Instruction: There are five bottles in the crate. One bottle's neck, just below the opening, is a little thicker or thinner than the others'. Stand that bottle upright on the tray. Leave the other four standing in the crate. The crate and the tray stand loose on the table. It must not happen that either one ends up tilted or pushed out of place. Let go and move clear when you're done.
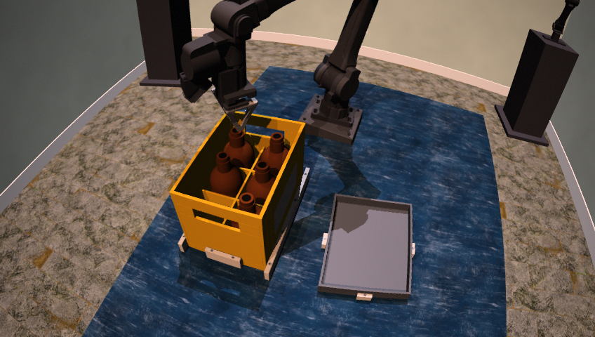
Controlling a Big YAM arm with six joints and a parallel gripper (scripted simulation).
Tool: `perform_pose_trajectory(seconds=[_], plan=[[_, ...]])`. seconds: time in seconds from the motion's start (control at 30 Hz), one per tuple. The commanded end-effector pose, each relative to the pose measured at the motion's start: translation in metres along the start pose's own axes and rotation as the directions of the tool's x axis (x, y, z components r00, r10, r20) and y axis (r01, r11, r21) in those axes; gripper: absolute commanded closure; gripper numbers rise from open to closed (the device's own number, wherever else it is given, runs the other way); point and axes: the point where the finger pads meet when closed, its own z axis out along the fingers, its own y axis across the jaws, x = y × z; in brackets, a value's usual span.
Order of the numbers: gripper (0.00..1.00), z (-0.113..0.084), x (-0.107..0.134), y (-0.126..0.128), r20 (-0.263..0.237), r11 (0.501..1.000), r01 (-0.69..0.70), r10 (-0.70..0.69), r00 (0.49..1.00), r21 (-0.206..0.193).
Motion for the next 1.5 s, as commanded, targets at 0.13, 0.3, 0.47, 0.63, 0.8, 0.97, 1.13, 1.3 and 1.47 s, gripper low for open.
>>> perform_pose_trajectory(seconds=[0.13,0.3,0.47,0.63,0.8,0.97,1.13,1.3,1.47], plan=[[0.39,0.000,-0.002,0.004,0.006,1.000,-0.002,0.002,1.000,-0.005],[0.39,0.000,-0.002,0.004,0.006,1.000,-0.002,0.002,1.000,-0.005],[0.39,0.000,-0.002,0.004,0.006,1.000,-0.002,0.002,1.000,-0.005],[0.39,0.000,-0.002,0.004,0.006,1.000,-0.002,0.002,1.000,-0.005],[0.39,0.000,-0.002,0.004,0.006,1.000,-0.002,0.002,1.000,-0.005],[0.39,0.000,-0.003,0.004,0.008,1.000,-0.002,0.002,1.000,-0.005],[0.39,0.004,-0.002,0.004,0.003,1.000,-0.001,0.001,1.000,-0.004],[0.39,0.009,-0.002,0.004,-0.002,1.000,-0.003,0.003,1.000,-0.003],[0.39,0.007,-0.006,0.005,0.007,1.000,0.000,0.000,1.000,-0.005]])
